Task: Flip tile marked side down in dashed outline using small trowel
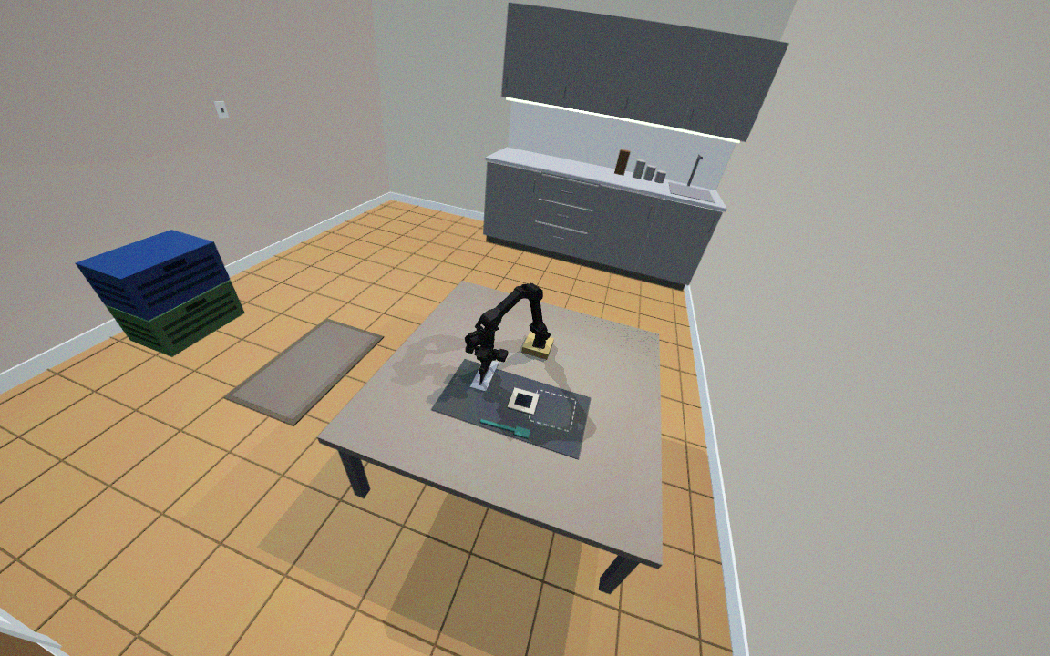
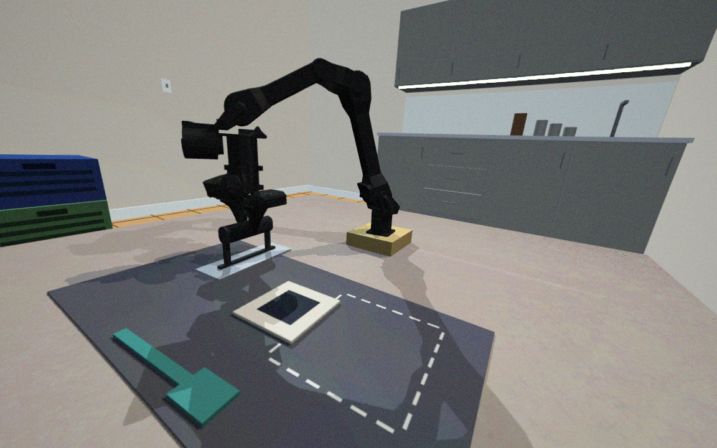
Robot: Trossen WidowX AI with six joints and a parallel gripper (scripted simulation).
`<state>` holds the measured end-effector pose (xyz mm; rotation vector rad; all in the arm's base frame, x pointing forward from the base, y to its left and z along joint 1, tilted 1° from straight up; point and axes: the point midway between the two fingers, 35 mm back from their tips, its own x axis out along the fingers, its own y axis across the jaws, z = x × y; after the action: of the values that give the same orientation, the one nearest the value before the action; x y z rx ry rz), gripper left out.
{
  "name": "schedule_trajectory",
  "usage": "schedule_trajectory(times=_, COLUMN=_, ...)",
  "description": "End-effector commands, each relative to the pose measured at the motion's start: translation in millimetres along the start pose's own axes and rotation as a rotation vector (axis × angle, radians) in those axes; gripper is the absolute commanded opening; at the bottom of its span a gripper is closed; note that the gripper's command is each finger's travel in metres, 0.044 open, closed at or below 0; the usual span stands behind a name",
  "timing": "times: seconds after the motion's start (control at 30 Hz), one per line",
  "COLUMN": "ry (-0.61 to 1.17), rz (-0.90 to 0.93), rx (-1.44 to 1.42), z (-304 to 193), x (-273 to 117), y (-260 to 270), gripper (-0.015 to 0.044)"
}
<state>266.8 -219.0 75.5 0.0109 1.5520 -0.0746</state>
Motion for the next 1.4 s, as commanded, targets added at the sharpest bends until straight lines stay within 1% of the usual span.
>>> schedule_trajectory(times=0.0, ry=-0.002, rz=0.003, rx=0.117, z=0.4, x=0.5, y=0.5, gripper=0.013)
schedule_trajectory(times=0.77, ry=-0.001, rz=0.004, rx=0.787, z=0.4, x=0.5, y=0.5, gripper=0.013)
schedule_trajectory(times=1.0, ry=-0.001, rz=0.004, rx=0.829, z=0.4, x=0.5, y=0.5, gripper=0.013)
schedule_trajectory(times=1.17, ry=-0.001, rz=0.004, rx=0.829, z=0.4, x=0.5, y=0.5, gripper=0.0261)
schedule_trajectory(times=1.2, ry=-0.001, rz=0.004, rx=0.829, z=0.4, x=0.5, y=0.5, gripper=0.027)
schedule_trajectory(times=1.37, ry=-0.001, rz=0.004, rx=0.829, z=0.4, x=0.5, y=0.5, gripper=0.027)
